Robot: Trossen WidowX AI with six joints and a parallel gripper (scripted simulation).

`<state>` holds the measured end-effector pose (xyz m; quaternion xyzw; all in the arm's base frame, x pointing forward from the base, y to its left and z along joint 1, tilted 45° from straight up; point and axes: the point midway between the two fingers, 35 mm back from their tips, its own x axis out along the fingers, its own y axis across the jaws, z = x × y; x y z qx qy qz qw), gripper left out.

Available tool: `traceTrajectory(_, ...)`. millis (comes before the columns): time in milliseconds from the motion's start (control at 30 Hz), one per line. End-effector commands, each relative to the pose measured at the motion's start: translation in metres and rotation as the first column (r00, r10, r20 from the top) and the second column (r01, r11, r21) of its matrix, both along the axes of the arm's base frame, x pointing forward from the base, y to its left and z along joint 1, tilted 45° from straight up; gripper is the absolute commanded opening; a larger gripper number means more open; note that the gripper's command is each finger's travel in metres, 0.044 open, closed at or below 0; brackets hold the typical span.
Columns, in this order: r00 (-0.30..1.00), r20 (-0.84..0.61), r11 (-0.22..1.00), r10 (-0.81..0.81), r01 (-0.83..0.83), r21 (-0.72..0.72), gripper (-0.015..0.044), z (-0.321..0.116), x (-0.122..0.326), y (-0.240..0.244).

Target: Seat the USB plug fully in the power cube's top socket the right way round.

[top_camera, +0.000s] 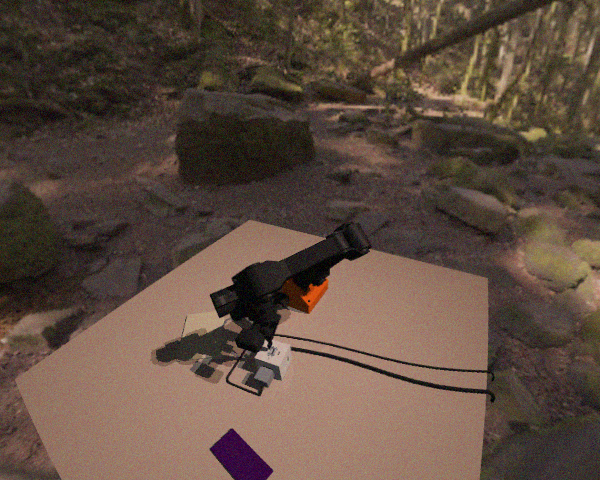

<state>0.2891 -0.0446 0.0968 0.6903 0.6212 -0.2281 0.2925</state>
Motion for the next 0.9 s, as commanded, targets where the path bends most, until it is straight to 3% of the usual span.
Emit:
traceTrajectory(0, 1.0, 0.004, 1.0, 0.003, -0.003, 0.008, 0.0, 0.0004, 0.0, 0.0011)
traceTrajectory(867, 1.0, 0.004, 1.0, 0.003, -0.004, 0.029, 0.0, -0.0006, 0.0005, 0.0045)
